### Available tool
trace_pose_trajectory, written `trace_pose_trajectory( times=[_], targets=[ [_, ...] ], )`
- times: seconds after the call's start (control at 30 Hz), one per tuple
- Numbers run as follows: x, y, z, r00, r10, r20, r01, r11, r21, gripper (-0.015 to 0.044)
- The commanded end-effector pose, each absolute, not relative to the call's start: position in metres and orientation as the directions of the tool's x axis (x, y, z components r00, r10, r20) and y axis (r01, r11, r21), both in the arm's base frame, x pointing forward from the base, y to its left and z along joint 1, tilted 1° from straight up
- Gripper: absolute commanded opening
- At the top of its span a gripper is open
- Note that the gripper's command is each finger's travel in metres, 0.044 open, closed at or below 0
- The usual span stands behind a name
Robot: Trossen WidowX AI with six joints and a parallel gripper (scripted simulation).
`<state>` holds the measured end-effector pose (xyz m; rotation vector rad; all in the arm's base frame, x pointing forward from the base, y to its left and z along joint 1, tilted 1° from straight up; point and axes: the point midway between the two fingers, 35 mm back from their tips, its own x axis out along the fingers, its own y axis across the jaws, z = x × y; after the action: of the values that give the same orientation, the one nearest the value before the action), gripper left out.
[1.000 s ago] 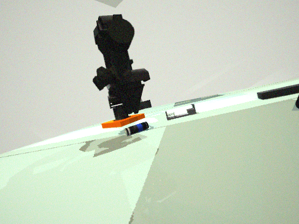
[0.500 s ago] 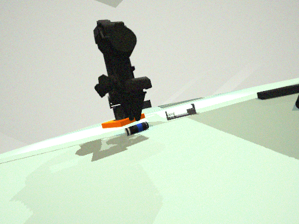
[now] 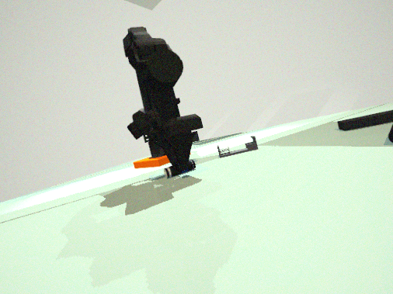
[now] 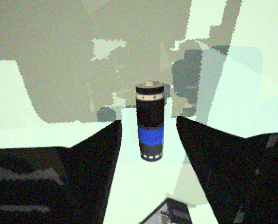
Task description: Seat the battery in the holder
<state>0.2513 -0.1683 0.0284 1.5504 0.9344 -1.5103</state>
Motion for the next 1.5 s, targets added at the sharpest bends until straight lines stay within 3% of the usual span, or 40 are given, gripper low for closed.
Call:
trace_pose_trajectory(
  times=[0.0,0.07,0.23,0.37,0.9,1.2,1.47],
  targets=[
    [0.25,-0.168,0.022,0.029,-0.006,-1.0,0.895,-0.444,0.029,0.0233],
    [0.25,-0.167,0.021,0.029,-0.006,-1.0,0.895,-0.444,0.029,0.0233],
    [0.25,-0.167,0.021,0.029,-0.006,-1.0,0.895,-0.444,0.029,0.0101],
    [0.25,-0.167,0.021,0.029,-0.006,-1.0,0.895,-0.444,0.029,0.0075],
    [0.249,-0.167,0.072,0.029,-0.006,-1.0,0.9,-0.435,0.029,0.0071],
    [0.271,-0.136,0.077,0.033,0.001,-0.999,0.997,0.075,0.033,0.0071],
    [0.287,-0.108,0.083,0.033,0.002,-0.999,0.837,0.547,0.029,0.0071]
  ],
)
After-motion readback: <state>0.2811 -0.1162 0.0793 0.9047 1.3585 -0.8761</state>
